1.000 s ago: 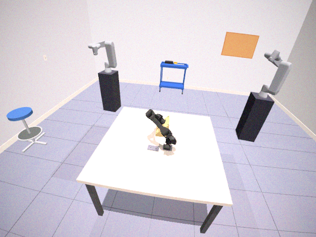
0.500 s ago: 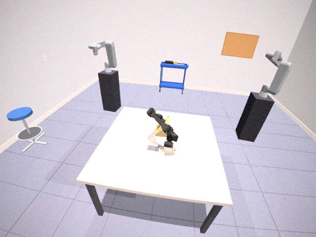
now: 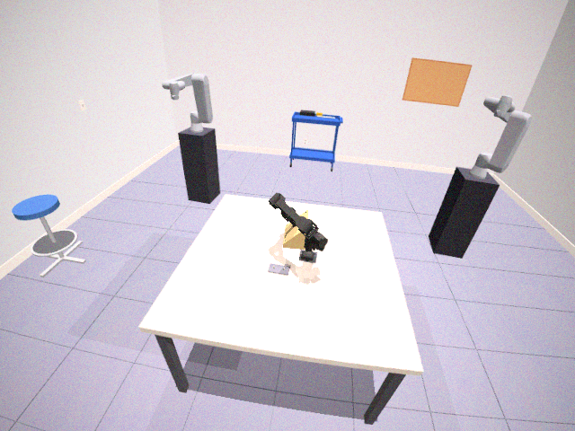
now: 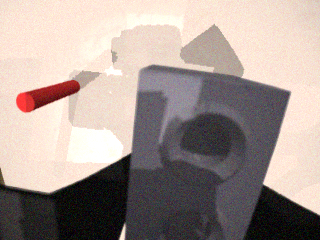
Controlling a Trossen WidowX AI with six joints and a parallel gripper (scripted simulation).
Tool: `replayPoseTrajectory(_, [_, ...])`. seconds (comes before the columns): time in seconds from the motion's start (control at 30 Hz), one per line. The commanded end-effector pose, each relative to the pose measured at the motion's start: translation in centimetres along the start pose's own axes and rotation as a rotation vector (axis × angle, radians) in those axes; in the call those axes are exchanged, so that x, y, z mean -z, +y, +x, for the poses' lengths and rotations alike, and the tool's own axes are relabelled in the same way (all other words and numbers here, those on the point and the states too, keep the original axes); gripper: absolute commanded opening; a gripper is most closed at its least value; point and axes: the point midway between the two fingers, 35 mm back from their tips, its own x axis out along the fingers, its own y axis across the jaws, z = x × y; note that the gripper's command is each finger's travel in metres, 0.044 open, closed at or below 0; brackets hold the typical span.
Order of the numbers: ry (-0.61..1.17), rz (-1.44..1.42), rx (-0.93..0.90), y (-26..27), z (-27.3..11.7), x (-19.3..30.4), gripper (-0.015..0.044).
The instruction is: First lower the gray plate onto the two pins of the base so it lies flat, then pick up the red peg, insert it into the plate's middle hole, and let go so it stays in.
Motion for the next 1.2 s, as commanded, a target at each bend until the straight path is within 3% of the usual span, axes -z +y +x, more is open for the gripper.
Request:
replayPoseTrajectory(0.0, [-0.003, 0.006, 0.000, 0.1, -1.3, 0.0, 0.0000])
replayPoseTrajectory(0.27, [-0.001, 0.006, -0.001, 0.3, -2.6, 0.2, 0.0000])
replayPoseTrajectory(1.17, [-0.018, -0.010, 0.000, -1.7, 1.2, 7.8, 0.0000])
